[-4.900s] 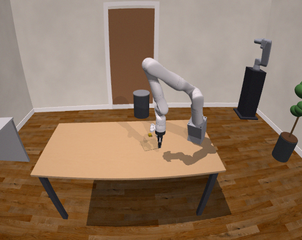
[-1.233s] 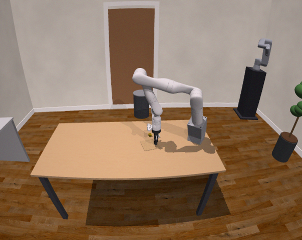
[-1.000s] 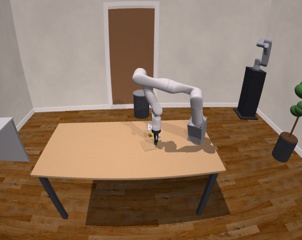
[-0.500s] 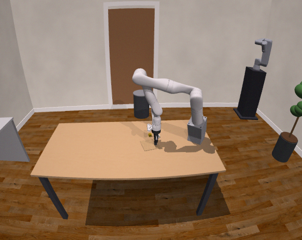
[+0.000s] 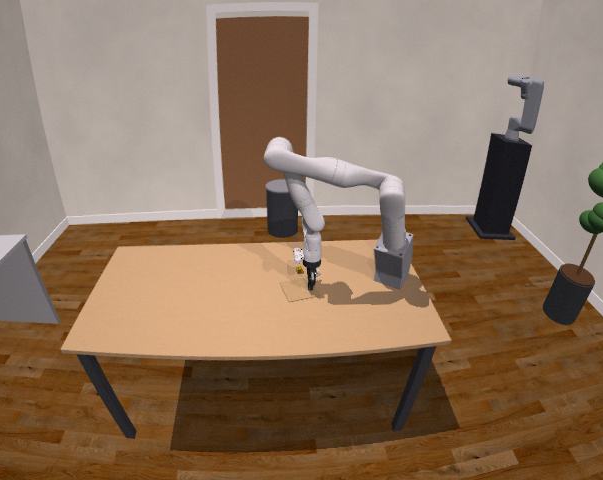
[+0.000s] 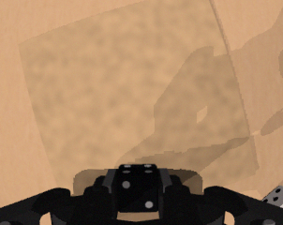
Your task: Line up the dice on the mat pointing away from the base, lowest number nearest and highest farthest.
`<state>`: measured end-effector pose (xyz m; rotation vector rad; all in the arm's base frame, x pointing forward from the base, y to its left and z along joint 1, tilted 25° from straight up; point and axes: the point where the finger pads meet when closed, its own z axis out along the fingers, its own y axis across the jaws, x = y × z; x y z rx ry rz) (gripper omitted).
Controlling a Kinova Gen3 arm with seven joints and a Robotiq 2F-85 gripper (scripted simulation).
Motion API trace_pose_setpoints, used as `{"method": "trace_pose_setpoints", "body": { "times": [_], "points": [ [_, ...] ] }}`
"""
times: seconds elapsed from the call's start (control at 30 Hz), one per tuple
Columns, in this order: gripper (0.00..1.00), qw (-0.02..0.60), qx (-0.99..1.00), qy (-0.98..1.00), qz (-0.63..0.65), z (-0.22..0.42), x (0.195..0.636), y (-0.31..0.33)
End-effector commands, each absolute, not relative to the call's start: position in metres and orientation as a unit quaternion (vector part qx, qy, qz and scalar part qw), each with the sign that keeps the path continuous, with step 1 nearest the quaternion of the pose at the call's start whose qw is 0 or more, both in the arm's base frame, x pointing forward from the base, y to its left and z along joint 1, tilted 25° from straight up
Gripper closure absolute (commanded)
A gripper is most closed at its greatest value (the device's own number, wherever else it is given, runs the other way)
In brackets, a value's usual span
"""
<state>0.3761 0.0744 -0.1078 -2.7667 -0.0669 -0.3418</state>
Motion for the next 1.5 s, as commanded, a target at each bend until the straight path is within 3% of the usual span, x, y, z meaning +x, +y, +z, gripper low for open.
{"method": "trace_pose_setpoints", "body": {
  "times": [0.0,0.9,1.33,1.47],
  "points": [
    [0.79,0.175,-0.977,-0.023,-0.121,-0.1074,0.3764,0.0741],
    [0.79,0.175,-0.977,-0.023,-0.121,-0.1074,0.3764,0.0741],
    [0.59,0.175,-0.977,-0.023,-0.121,-0.1074,0.3764,0.0741],
    [0.59,0.175,-0.977,-0.023,-0.121,-0.1074,0.3764,0.0741]
  ]
}}
